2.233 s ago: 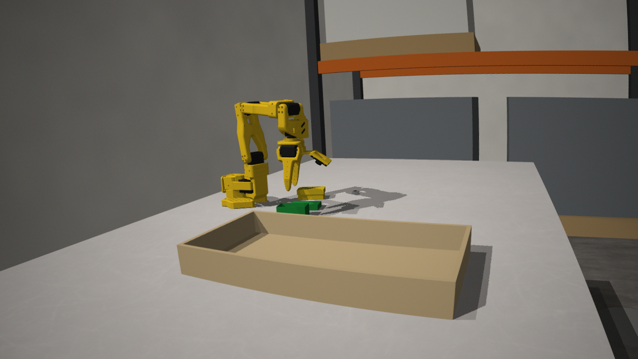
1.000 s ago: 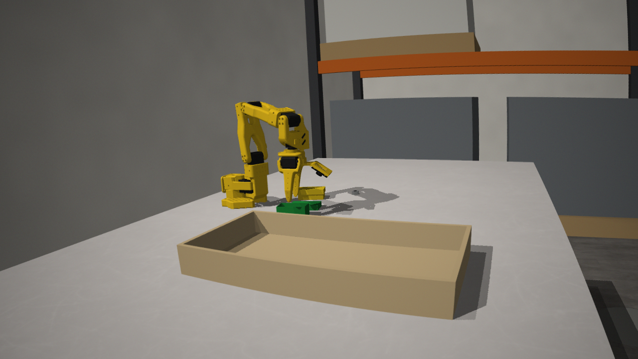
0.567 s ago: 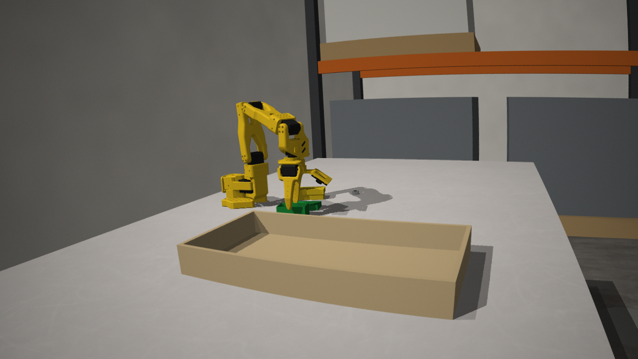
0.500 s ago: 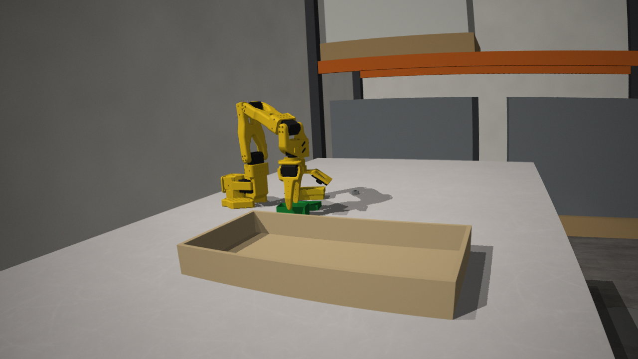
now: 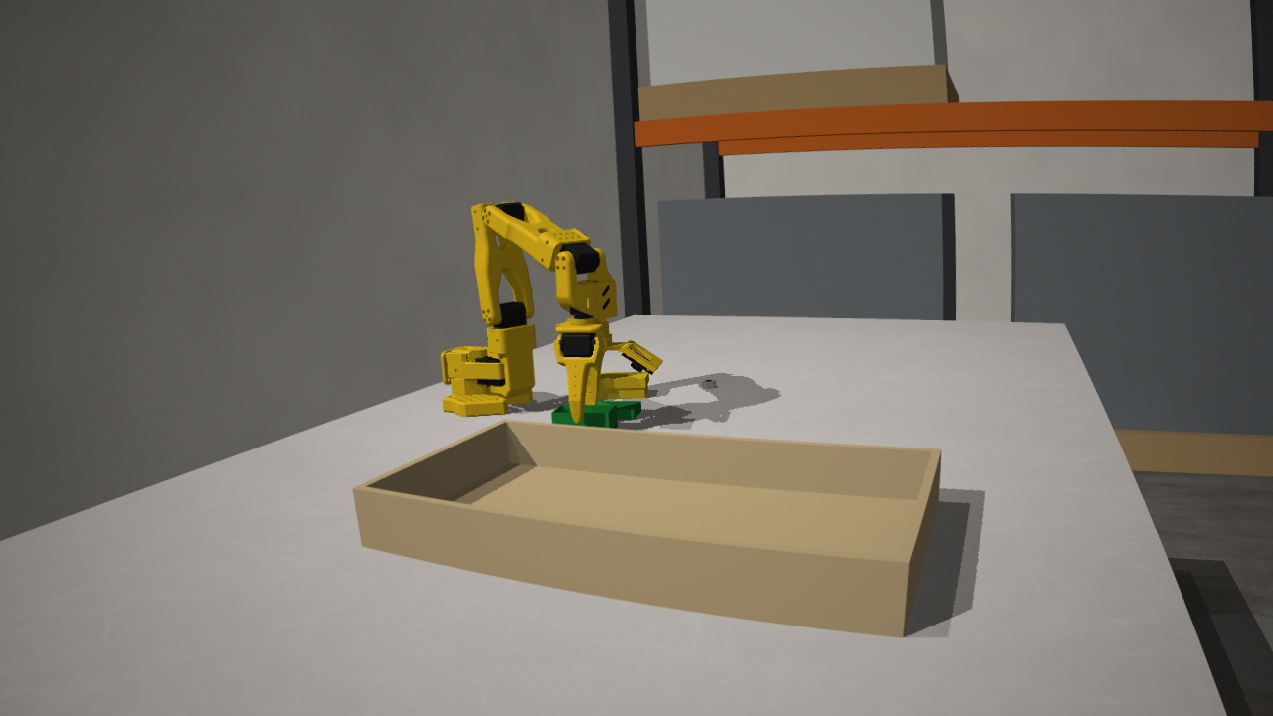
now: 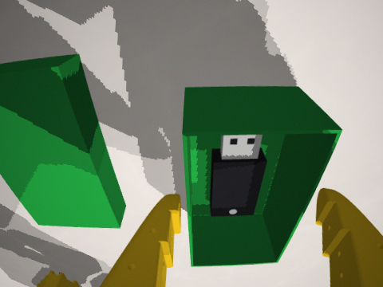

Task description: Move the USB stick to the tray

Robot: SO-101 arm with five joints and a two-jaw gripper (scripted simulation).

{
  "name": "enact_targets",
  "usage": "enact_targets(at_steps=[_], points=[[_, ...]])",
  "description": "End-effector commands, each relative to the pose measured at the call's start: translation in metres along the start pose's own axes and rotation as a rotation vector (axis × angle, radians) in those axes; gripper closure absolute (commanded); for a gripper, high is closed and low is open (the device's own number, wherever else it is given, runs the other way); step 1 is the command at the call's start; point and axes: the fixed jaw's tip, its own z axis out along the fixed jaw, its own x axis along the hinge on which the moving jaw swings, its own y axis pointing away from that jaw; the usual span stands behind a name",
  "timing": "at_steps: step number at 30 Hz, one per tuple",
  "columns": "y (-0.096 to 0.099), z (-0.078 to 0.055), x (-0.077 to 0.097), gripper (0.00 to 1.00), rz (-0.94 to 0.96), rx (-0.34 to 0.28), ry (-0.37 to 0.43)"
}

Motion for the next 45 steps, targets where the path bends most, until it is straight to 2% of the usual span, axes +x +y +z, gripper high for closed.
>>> enact_targets(at_steps=[1, 45], points=[[-0.0024, -0.0011, -0.0015, 0.72, 0.002, 0.009, -0.016], [-0.0018, 0.0028, -0.0006, 0.72, 0.002, 0.009, -0.016]])
